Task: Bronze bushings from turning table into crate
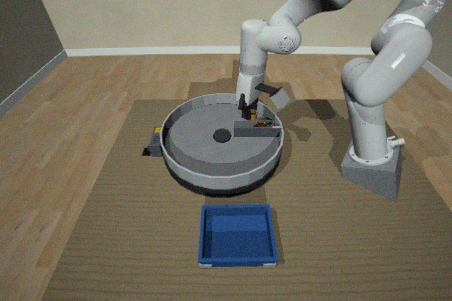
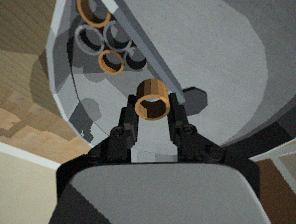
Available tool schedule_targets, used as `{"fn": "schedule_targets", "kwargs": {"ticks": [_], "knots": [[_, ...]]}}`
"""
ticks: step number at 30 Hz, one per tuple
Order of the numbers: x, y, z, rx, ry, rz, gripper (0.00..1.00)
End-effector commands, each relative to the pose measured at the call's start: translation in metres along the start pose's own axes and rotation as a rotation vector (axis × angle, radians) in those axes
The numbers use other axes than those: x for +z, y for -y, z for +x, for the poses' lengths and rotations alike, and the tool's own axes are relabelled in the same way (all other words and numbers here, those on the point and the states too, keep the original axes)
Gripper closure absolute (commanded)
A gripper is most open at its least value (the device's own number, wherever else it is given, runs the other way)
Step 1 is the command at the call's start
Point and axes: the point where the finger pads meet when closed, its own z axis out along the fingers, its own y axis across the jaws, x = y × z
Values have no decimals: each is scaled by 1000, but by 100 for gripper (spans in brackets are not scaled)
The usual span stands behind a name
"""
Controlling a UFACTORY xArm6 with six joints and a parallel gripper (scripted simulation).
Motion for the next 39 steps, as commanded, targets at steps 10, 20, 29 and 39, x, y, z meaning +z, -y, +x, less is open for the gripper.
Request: {"fn": "schedule_targets", "kwargs": {"ticks": [10,20,29,39], "knots": [[-1,-83,35,3,4,3,100],[0,-148,64,3,4,3,100],[0,-217,95,3,4,3,100],[0,-284,125,3,4,3,100]]}}
